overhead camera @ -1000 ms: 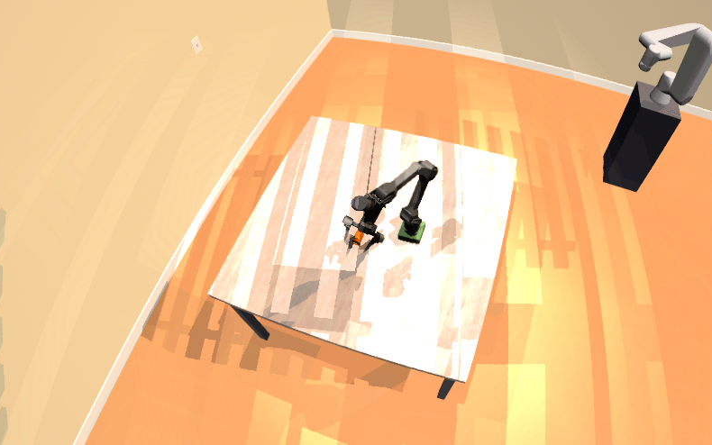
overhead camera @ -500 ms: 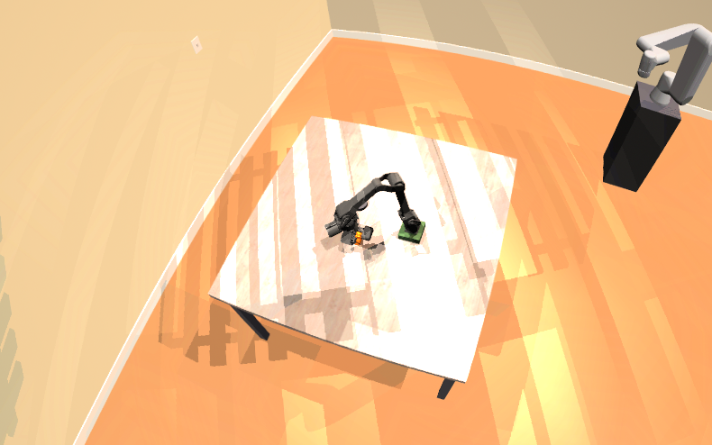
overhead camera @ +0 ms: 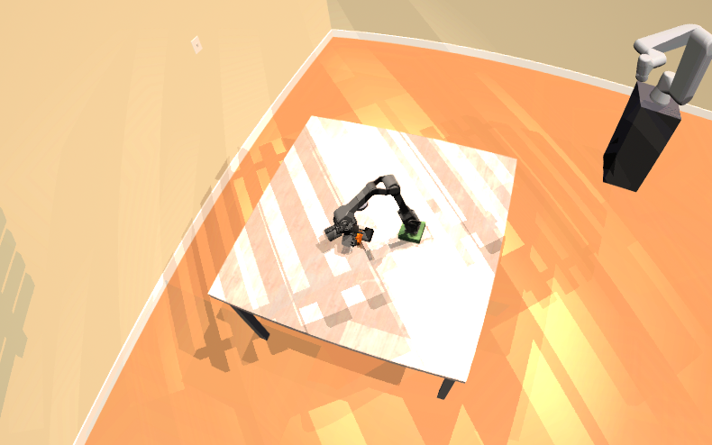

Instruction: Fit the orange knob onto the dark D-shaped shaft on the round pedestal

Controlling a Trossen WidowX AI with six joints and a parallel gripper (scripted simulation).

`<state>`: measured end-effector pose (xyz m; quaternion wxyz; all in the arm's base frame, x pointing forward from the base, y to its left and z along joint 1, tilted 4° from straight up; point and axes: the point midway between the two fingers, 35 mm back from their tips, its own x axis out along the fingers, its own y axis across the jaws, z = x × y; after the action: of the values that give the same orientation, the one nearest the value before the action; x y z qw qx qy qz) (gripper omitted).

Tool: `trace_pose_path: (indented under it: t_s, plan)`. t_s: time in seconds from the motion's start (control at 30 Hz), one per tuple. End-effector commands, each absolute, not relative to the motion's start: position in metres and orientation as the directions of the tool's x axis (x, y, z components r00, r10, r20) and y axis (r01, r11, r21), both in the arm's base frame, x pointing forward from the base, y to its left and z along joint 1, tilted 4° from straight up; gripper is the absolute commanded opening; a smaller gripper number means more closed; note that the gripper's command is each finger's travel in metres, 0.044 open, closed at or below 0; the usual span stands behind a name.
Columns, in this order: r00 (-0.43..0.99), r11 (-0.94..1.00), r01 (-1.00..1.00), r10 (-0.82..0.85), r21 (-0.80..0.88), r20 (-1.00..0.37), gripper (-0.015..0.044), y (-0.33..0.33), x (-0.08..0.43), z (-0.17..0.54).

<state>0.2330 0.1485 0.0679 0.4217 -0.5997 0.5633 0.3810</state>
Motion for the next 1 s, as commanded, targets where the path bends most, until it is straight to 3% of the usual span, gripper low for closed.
trace_pose_path:
  t_s: [0.0, 0.87, 0.97]
  plan:
    - [0.079, -0.015, -0.997, -0.358, -0.079, -0.930, 0.0440, 0.148, 0.234, 0.063]
    - [0.079, -0.015, -0.997, -0.358, -0.079, -0.930, 0.0440, 0.147, 0.236, 0.024]
    - [0.079, -0.015, -0.997, -0.358, -0.079, -0.930, 0.0361, 0.147, 0.236, 0.024]
